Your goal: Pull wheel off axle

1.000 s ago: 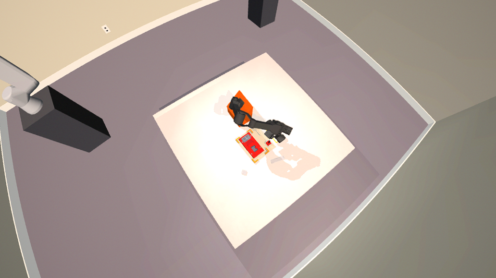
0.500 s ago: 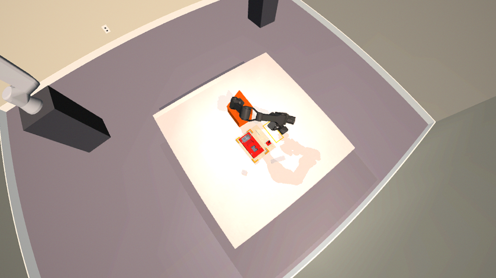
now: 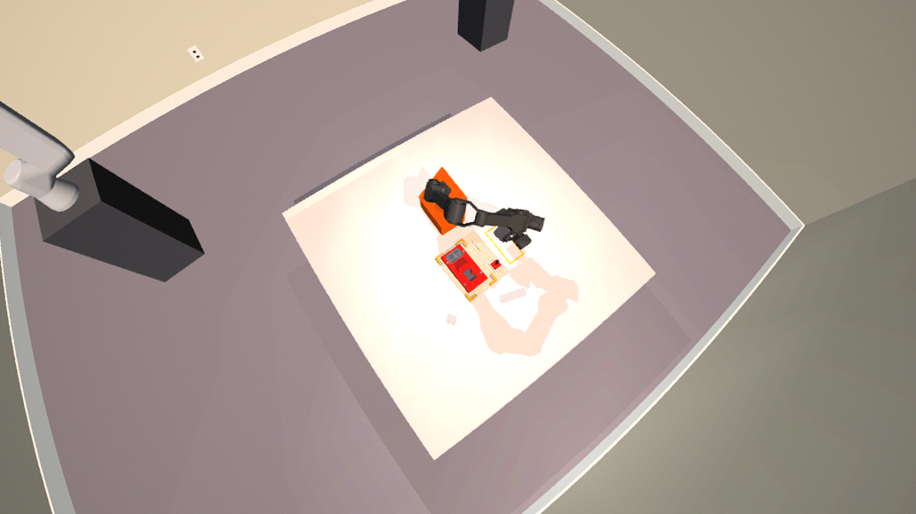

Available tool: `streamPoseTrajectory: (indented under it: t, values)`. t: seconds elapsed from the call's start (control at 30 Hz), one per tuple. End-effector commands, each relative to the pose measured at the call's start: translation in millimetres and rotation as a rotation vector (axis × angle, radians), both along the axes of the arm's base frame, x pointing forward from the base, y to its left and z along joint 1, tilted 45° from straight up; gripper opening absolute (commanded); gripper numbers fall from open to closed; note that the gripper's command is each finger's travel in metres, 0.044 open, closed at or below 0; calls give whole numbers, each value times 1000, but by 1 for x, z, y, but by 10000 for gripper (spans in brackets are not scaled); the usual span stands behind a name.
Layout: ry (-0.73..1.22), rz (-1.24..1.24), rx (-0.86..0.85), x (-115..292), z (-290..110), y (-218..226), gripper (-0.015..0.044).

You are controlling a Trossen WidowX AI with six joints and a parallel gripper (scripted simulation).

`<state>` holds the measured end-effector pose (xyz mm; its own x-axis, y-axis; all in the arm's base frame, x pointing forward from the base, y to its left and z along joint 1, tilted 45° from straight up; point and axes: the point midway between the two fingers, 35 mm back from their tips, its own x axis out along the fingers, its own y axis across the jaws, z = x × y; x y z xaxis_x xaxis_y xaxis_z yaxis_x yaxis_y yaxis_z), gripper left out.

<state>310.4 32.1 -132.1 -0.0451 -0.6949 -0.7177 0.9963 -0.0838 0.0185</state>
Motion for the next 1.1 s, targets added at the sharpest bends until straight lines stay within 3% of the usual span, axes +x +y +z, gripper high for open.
streamPoseTrajectory:
  t: [0.0,0.33,0.63,1.0,1.07]
  values:
    - [9,3,-6,-2,-13,-13,0]
    - [10,2,-11,-6,-57,-59,0]
    - [10,2,-12,-7,-60,-62,0]
    - [5,-2,-7,-6,-56,-57,289]
    - [6,-1,-6,-5,-51,-51,300]
